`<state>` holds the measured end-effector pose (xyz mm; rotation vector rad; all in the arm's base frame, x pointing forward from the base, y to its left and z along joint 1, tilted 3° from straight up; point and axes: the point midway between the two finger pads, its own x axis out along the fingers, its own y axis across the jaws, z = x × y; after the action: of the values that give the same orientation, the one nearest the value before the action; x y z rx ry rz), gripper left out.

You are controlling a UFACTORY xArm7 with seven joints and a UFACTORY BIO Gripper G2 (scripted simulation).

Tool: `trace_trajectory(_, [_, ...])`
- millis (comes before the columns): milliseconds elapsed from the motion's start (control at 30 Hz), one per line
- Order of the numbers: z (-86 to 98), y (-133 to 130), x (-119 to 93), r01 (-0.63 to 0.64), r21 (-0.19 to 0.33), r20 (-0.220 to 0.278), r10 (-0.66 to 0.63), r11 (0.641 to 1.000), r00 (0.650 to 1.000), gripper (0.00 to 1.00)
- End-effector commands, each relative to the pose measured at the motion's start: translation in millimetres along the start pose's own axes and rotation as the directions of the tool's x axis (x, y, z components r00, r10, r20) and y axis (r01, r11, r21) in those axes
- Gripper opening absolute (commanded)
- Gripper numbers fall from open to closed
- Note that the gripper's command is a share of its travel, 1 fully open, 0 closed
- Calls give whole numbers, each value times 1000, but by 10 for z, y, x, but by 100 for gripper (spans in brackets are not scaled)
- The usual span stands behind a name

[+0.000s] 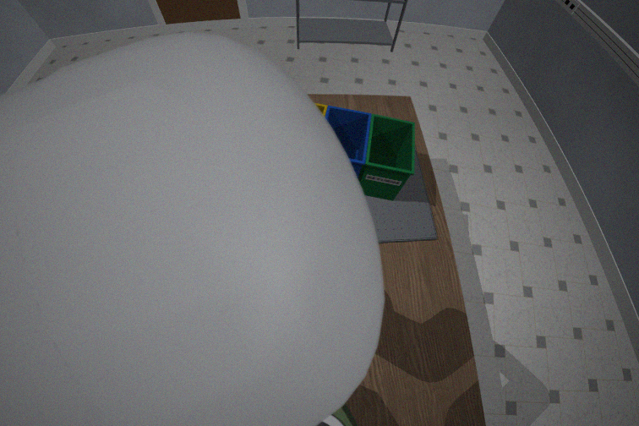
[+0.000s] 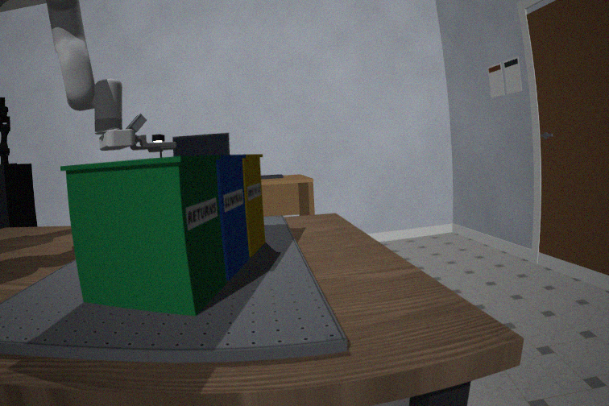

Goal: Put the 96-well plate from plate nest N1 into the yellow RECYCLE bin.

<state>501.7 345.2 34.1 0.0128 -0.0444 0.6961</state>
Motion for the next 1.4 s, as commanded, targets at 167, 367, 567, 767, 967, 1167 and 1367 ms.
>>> trace_trajectory(167, [-152, -2, 14, 0, -1, 4, 0, 1000, 1000, 37])
trace_trajectory(367, [-219, -2, 14, 0, -1, 4, 0, 1000, 1000, 37])
trace_trajectory(567, [-319, -2, 14, 0, -1, 4, 0, 1000, 1000, 37])
trace_trajectory(767, [-402, -2, 14, 0, -1, 4, 0, 1000, 1000, 37])
trace_trajectory(967, [-485, -2, 14, 0, -1, 4, 0, 1000, 1000, 37])
trace_trajectory(1167, [-586, -2, 15, 0, -1, 4, 0, 1000, 1000, 37])
trace_trajectory(1367, [-652, -2, 15, 0, -1, 4, 0, 1000, 1000, 37])
